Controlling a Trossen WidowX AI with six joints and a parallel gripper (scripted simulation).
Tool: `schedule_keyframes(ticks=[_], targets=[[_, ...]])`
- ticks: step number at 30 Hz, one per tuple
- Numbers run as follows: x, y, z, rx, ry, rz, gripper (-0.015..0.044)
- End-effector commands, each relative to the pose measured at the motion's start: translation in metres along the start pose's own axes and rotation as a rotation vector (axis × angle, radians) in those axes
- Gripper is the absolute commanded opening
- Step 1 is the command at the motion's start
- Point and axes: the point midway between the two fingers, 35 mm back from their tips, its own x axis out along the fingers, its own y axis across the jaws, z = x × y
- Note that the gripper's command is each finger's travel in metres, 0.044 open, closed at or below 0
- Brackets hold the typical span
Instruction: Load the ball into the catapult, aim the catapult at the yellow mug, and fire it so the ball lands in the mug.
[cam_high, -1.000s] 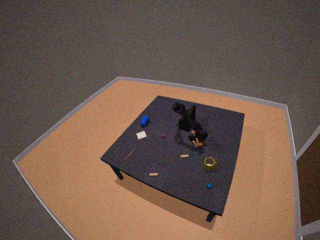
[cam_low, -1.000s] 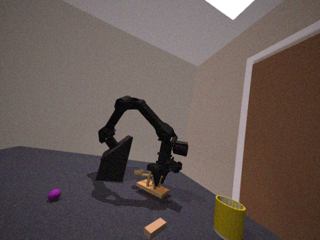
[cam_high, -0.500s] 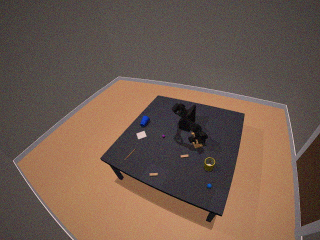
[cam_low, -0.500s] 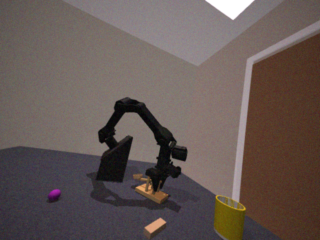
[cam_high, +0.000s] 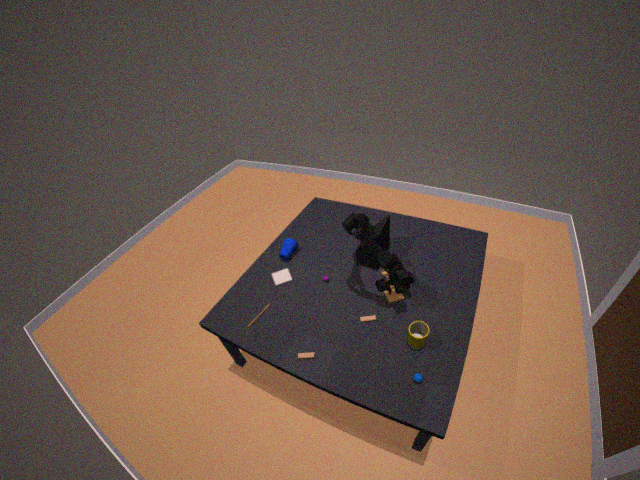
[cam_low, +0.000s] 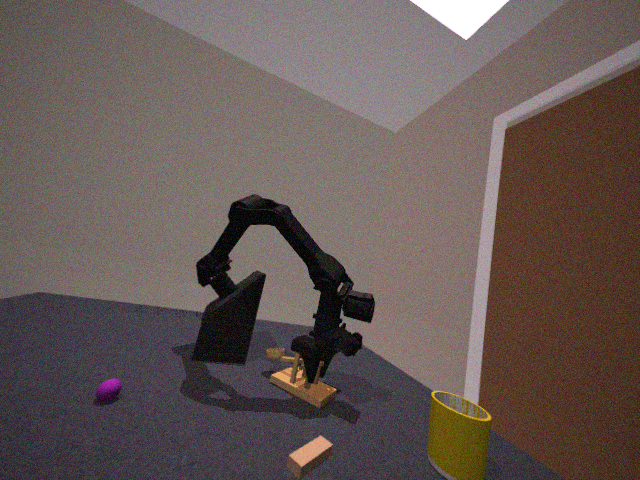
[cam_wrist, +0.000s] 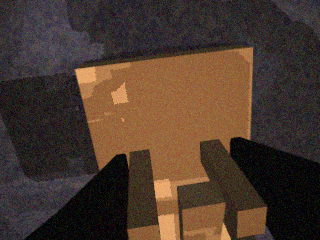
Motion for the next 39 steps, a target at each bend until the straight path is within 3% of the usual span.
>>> schedule_keyframes(ticks=[1, 6, 10, 12, 14, 15, 24, 29, 39], targets=[[-0.001, 0.0, 0.0, 0.001, -0.001, 0.001, 0.0315], [-0.024, 0.0, 0.003, 0.0, -0.003, 0.003, 0.044], [-0.091, 0.001, 0.002, -0.001, -0.004, 0.004, 0.044], [-0.102, 0.001, 0.001, -0.002, -0.004, 0.004, 0.044], [-0.102, 0.001, 0.001, -0.002, -0.004, 0.004, 0.044], [-0.082, 0.001, 0.005, -0.009, -0.015, -0.002, 0.044], [-0.097, 0.002, -0.002, -0.004, -0.001, -0.001, 0.044], [-0.052, 0.002, -0.002, -0.004, 0.0, -0.002, 0.044], [-0.046, 0.001, -0.002, -0.004, 0.0, -0.003, 0.044]])
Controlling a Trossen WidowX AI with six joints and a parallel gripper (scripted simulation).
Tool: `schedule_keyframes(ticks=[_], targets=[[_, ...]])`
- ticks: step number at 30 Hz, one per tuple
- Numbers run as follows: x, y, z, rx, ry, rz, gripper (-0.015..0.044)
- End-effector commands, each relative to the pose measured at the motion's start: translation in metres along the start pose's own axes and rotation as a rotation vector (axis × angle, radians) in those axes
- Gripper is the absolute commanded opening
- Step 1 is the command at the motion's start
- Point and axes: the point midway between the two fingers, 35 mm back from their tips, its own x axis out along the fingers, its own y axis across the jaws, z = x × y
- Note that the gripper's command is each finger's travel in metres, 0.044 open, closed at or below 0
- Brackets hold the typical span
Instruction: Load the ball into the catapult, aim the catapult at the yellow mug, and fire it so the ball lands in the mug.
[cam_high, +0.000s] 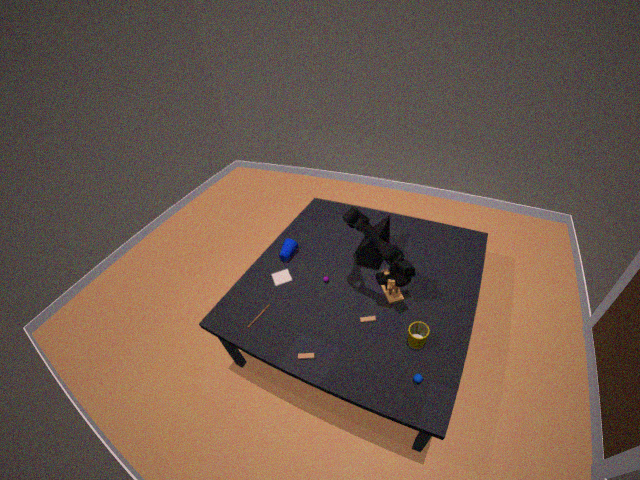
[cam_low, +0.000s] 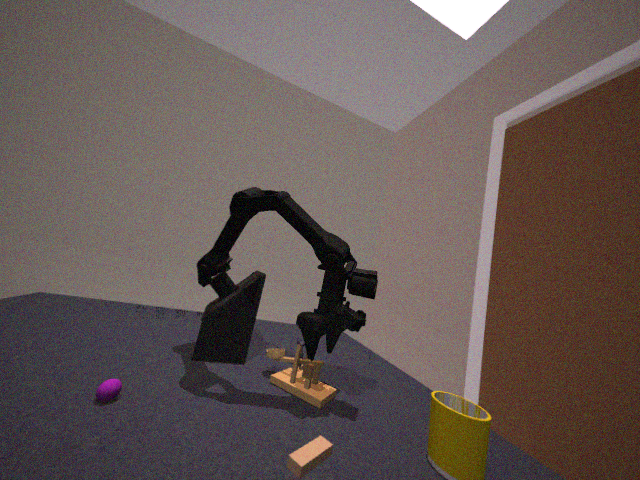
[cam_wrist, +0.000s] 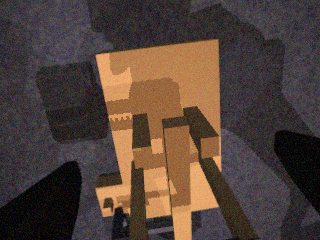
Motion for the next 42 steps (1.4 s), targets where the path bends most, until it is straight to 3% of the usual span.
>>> schedule_keyframes(ticks=[1, 39, 42], targets=[[0.008, -0.001, -0.001, -0.007, 0.005, -0.005, 0.044], [0.057, -0.002, -0.002, -0.006, 0.006, -0.007, 0.044], [0.053, -0.001, 0.0, 0.001, 0.0, -0.003, 0.0361]])
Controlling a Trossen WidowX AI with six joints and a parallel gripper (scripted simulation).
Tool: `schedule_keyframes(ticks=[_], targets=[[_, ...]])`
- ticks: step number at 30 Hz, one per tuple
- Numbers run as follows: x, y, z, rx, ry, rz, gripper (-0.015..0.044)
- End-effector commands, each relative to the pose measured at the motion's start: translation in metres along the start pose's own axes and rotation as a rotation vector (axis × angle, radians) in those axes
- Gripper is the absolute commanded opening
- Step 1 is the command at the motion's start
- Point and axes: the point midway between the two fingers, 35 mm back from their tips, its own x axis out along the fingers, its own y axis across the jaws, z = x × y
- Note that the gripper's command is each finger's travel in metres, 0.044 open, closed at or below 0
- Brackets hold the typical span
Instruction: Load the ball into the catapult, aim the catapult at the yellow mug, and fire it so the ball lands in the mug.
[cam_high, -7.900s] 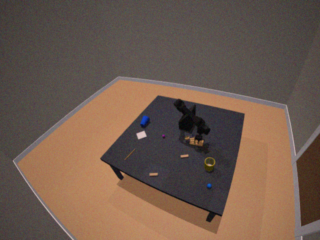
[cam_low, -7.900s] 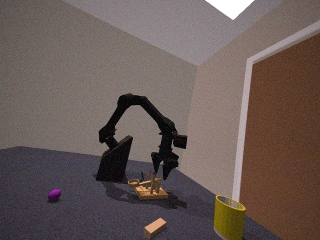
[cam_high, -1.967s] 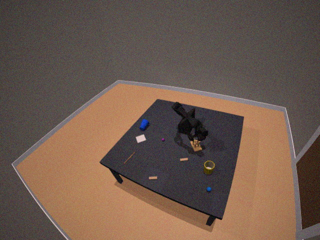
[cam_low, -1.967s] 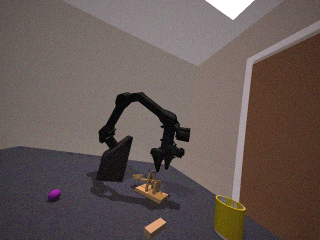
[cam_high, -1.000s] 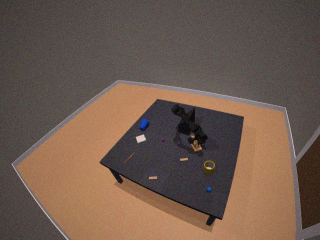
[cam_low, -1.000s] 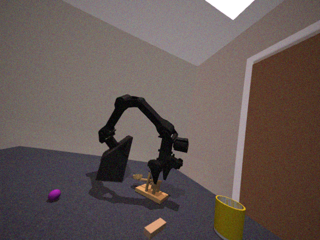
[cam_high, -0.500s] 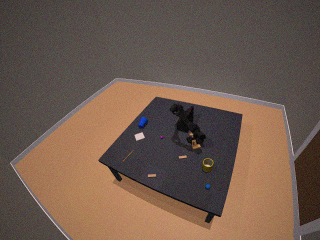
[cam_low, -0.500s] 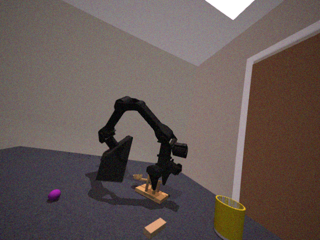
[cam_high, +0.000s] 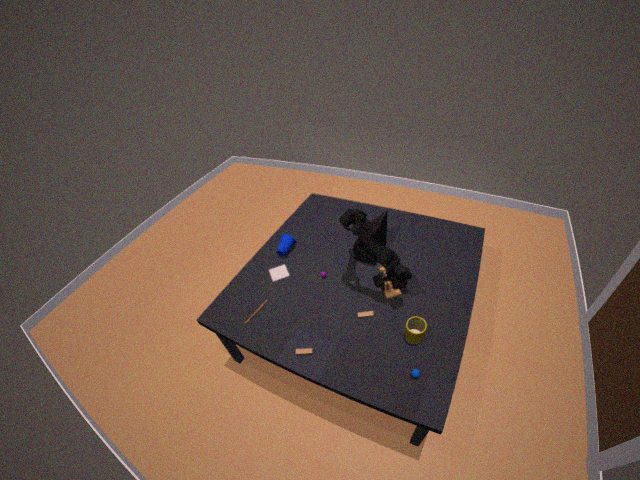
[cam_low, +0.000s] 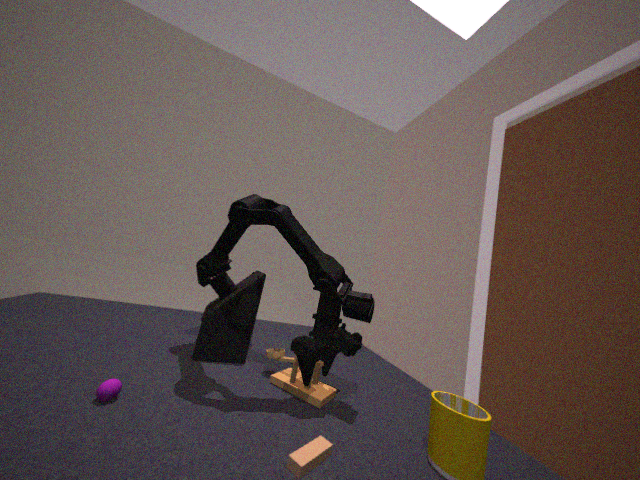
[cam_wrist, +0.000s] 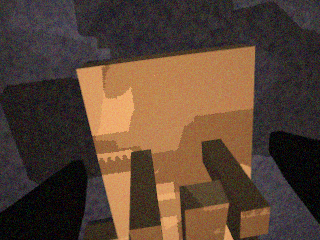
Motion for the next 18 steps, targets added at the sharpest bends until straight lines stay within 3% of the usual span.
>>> schedule_keyframes(ticks=[1, 9, 14, 18], targets=[[0.0, 0.0, 0.0, 0.001, -0.001, 0.0, 0.0335], [0.0, 0.0, 0.0, 0.001, -0.001, 0.0, 0.0125], [0.0, 0.0, 0.0, 0.001, -0.001, 0.0, 0.0092], [-0.04, 0.0, 0.001, 0.0, -0.002, 0.001, 0.0]])
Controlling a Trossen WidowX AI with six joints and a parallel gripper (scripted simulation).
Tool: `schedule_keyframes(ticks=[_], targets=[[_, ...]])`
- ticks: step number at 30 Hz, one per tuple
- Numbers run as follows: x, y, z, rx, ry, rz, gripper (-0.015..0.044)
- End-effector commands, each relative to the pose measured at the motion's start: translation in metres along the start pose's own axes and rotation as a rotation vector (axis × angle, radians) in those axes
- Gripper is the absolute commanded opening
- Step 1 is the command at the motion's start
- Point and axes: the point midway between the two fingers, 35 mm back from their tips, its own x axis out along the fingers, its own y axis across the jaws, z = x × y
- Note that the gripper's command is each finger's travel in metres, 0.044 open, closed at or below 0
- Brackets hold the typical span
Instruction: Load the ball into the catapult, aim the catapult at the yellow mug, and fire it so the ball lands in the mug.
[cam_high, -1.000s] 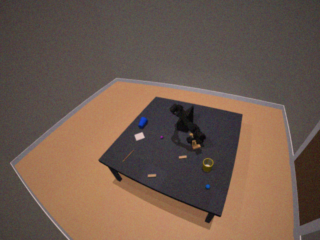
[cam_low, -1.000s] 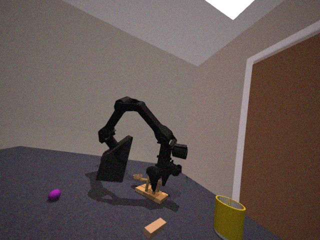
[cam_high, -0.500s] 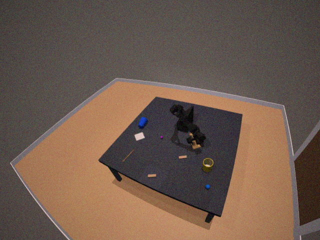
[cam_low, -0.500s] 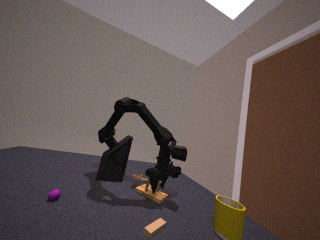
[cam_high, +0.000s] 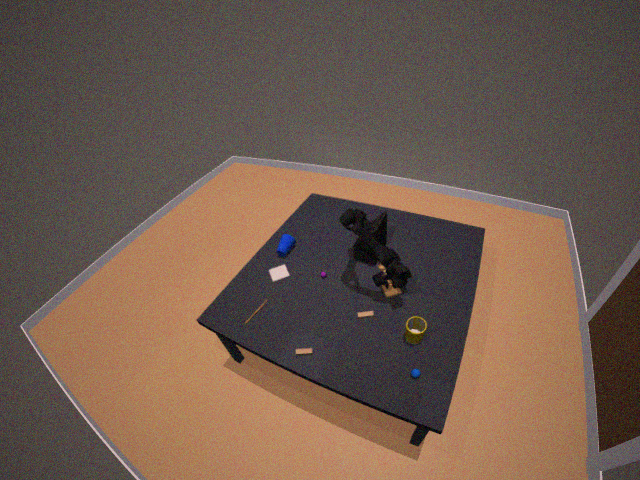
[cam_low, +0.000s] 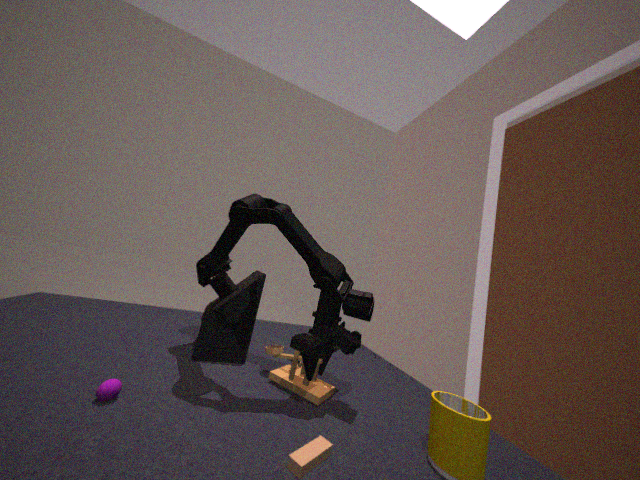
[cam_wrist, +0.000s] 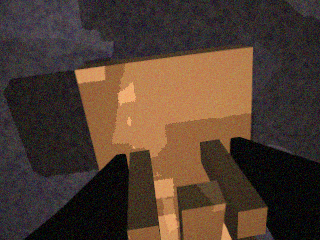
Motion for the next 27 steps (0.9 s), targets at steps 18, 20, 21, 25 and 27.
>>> schedule_keyframes(ticks=[18, 20, 21, 25, 27], targets=[[-0.026, 0.0, 0.004, 0.002, -0.016, 0.001, 0.0], [-0.023, 0.0, 0.004, 0.002, -0.016, 0.001, 0.0], [-0.021, 0.0, 0.004, 0.002, -0.016, 0.001, 0.0], [-0.015, 0.0, 0.004, 0.002, -0.015, 0.001, 0.0], [-0.011, 0.0, 0.004, 0.002, -0.015, 0.0, 0.0]])
